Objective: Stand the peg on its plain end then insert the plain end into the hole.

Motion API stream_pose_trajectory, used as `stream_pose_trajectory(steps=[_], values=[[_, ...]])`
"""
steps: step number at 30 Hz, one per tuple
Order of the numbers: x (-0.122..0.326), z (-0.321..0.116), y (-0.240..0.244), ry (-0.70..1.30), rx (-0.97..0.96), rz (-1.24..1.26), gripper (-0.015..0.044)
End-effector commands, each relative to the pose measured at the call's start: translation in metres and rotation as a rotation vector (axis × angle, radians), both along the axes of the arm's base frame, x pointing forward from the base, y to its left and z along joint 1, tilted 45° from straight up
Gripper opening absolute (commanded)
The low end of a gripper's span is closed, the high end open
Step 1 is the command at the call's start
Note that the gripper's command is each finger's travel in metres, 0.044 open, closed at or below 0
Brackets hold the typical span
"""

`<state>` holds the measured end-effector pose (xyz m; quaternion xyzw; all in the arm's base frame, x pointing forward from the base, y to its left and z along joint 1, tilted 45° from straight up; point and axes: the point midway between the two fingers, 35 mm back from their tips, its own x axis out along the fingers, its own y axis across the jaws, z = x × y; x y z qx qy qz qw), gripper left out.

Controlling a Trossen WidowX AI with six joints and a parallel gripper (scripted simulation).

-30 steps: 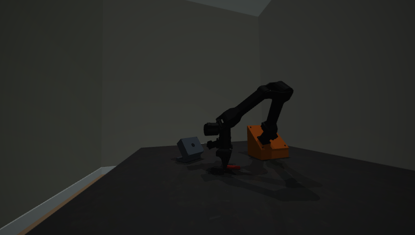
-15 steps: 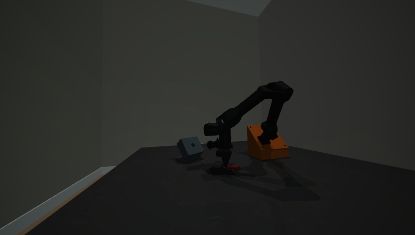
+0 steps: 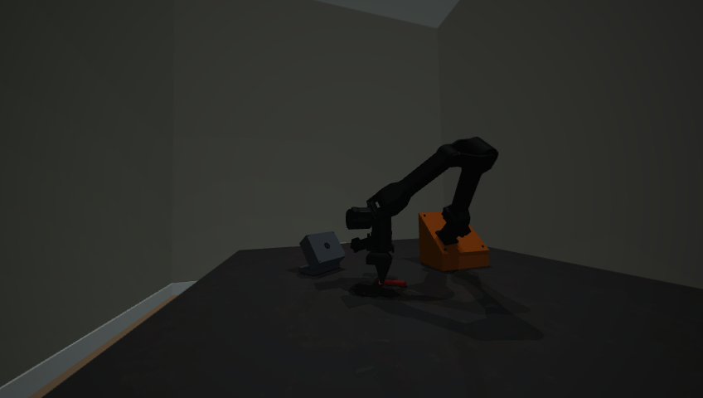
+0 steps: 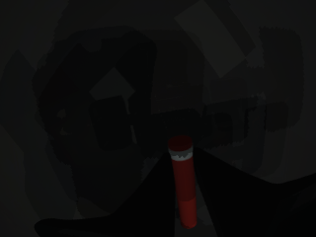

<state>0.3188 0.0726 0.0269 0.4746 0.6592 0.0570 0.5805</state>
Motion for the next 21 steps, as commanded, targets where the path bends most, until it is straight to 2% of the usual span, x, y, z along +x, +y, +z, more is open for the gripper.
stream_pose_trajectory(steps=[1, 21], values=[[-0.003, 0.001, -0.001, -0.01, -0.02, -0.019, 0.0051], [-0.01, 0.011, -0.005, -0.104, -0.117, -0.128, 0.0051]])
